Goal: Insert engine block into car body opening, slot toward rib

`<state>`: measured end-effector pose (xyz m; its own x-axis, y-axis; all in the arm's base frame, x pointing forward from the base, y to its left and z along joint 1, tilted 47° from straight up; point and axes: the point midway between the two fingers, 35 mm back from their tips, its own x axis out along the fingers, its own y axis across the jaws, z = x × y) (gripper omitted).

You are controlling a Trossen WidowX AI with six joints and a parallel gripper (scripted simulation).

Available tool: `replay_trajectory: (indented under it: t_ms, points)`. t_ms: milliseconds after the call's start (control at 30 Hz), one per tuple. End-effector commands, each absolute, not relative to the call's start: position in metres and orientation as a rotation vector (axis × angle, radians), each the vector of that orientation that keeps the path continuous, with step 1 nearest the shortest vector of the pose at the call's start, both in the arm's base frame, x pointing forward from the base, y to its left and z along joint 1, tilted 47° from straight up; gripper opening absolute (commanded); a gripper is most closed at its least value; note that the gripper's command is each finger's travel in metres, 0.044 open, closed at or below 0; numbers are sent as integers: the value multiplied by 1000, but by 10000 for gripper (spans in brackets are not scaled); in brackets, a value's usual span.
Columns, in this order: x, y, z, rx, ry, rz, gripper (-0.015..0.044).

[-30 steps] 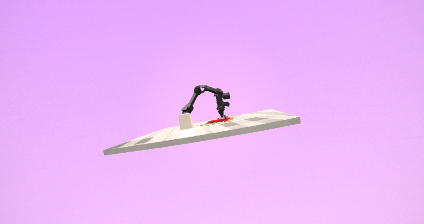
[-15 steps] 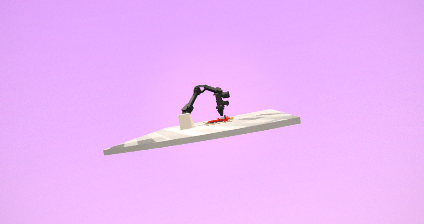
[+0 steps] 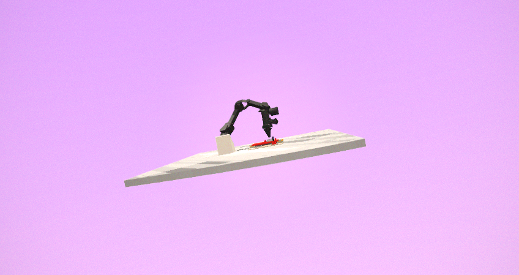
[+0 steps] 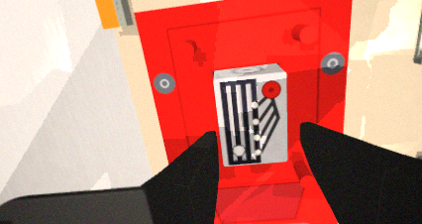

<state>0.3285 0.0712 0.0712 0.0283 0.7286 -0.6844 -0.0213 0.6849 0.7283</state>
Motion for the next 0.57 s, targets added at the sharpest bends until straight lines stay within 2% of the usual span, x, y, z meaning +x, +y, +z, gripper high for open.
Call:
replay_trajectory:
  t_ms: [0, 100, 533]
  points:
    - [329, 71, 72, 626, 1437, 645, 72]
    - [329, 71, 72, 626, 1437, 645, 0]
    - [329, 71, 72, 628, 1438, 644, 0]
